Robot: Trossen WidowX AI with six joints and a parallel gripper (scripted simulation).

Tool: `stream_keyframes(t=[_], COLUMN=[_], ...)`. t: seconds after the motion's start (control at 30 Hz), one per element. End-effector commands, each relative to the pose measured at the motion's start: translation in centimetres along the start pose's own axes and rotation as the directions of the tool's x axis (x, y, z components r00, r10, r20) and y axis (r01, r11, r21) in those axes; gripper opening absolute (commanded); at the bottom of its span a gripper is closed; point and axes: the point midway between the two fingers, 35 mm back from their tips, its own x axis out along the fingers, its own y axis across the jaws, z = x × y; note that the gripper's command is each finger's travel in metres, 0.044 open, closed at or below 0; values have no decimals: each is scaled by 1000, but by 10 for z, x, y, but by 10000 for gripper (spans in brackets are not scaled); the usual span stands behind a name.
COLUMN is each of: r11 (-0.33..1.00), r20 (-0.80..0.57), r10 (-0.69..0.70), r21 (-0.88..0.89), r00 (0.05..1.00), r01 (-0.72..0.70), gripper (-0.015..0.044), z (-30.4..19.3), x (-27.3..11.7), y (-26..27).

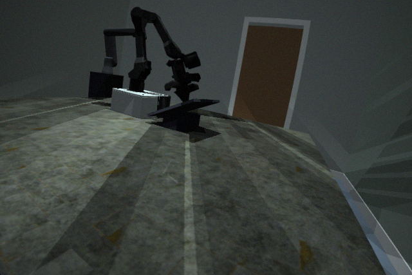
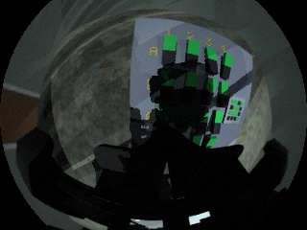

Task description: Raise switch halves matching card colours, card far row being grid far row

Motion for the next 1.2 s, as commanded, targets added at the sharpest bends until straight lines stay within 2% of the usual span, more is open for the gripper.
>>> stream_keyframes(t=[0.0,0.8,0.9,1.03,1.17], r11=[1000,1000,1000,1000,1000], r20=[-6,-6,-9,-31,-34], r10=[3,3,1,3,3], r21=[-5,-5,-1,-4,-5], r00=[1000,1000,1000,1000,999], r01=[-3,-3,-1,-3,-3], gripper=[0,0,0,0,0], z=[-2,-2,2,2,1], x=[2,5,-11,-54,-61], y=[0,0,1,1,0])
